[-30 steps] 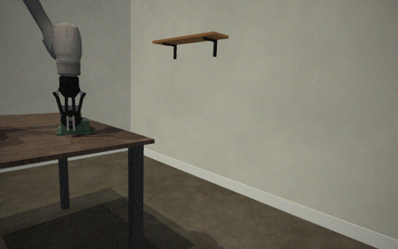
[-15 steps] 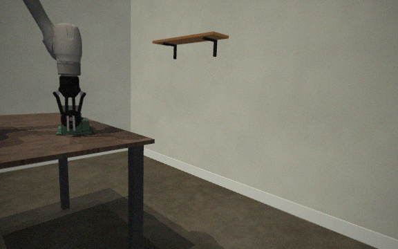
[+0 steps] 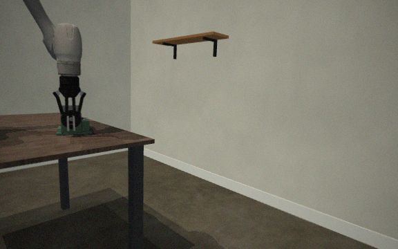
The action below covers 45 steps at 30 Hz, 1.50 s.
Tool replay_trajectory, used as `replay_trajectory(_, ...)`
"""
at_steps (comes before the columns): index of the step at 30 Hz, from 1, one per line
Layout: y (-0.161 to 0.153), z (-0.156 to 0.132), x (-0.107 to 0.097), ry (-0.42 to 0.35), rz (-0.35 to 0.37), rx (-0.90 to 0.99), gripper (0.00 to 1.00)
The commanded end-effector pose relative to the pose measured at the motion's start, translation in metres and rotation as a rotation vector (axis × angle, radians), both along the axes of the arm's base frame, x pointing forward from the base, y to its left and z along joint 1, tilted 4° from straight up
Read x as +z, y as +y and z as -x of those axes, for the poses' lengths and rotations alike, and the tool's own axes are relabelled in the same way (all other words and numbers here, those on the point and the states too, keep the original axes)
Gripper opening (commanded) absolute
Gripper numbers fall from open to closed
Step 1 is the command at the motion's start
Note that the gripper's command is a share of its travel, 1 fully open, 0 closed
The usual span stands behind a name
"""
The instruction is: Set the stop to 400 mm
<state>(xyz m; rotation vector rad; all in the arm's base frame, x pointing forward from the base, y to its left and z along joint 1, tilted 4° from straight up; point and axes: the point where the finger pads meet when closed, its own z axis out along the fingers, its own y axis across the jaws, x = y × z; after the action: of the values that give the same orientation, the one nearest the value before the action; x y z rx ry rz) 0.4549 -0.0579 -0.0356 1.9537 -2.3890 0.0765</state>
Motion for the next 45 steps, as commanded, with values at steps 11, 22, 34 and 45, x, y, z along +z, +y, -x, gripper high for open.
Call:
replay_trajectory(11, -0.0003, -0.0015, 0.0001, -0.003, 0.000, 0.000, 0.04)
replay_trajectory(22, -0.0003, -0.0015, 0.0001, -0.003, 0.000, 0.000, 0.04)
replay_trajectory(34, -0.0003, -0.0015, 0.0001, -0.003, 0.000, 0.000, 0.33)
replay_trajectory(45, -0.0003, -0.0015, 0.0001, -0.003, 0.000, 0.000, 0.33)
